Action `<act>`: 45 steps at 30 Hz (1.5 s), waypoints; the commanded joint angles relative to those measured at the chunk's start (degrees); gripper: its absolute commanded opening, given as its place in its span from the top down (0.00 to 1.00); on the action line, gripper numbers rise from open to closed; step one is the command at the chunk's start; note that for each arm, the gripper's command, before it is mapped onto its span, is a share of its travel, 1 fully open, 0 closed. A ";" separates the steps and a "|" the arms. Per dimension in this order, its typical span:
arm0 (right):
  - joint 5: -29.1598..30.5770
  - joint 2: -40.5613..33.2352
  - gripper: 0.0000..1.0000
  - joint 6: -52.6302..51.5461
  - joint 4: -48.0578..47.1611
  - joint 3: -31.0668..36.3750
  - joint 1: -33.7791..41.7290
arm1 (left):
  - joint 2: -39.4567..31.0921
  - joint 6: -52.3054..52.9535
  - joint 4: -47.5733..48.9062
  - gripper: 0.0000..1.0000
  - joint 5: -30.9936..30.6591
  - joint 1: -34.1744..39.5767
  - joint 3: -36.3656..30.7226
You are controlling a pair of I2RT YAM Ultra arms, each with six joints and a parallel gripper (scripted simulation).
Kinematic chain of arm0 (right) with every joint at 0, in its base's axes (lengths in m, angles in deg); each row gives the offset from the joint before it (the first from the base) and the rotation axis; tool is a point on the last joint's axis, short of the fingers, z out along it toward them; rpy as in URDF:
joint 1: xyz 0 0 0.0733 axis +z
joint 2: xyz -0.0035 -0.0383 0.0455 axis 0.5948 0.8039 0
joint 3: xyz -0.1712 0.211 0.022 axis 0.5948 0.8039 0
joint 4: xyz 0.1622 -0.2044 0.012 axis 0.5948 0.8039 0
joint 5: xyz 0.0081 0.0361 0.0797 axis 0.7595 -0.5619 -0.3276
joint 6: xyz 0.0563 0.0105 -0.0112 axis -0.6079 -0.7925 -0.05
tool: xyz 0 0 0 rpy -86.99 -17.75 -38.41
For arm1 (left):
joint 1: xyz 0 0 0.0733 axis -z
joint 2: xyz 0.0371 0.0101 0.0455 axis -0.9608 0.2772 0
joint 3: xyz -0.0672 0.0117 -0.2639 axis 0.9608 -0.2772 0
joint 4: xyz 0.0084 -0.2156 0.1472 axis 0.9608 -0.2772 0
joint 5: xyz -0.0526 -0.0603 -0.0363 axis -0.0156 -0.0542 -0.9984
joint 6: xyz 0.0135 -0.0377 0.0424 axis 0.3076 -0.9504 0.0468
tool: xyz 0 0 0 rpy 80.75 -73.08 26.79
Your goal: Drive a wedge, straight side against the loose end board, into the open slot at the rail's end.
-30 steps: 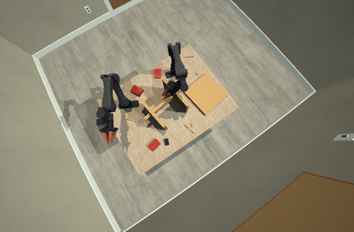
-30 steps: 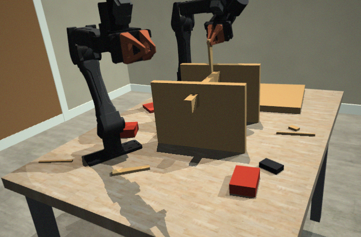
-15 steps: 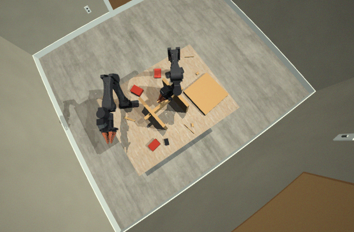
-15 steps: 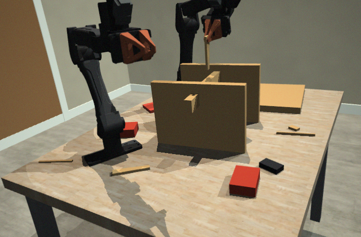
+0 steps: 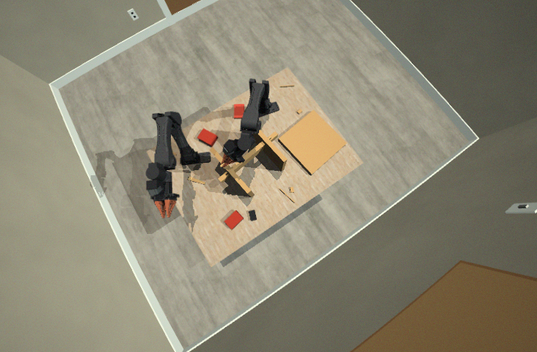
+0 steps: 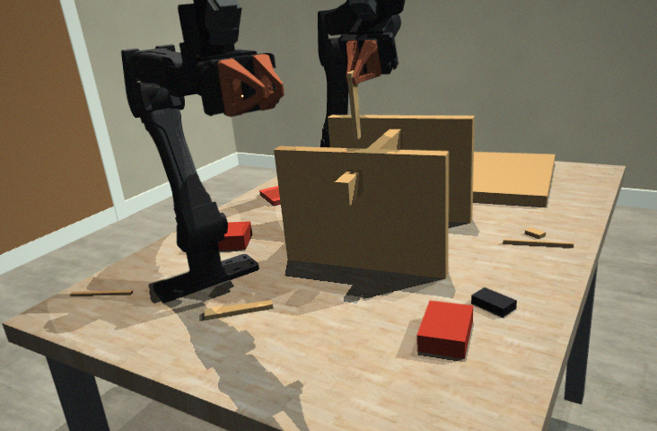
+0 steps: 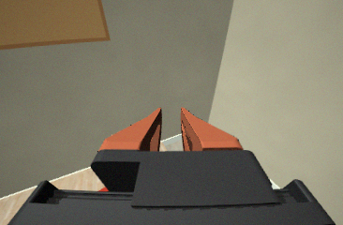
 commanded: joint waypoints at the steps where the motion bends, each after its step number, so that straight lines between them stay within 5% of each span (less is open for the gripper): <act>1: -0.25 -0.48 0.78 -0.29 -1.61 -2.81 -0.17 | -0.12 -4.68 6.19 0.98 4.48 1.81 2.47; 10: -0.25 -0.48 0.78 -0.29 -1.61 -2.81 -0.17 | -2.00 -3.60 12.85 0.98 3.43 3.81 -6.46; 45: -0.25 -0.48 0.78 -0.29 -1.61 -2.81 -0.17 | -3.80 -4.07 14.93 0.98 3.67 3.07 -11.06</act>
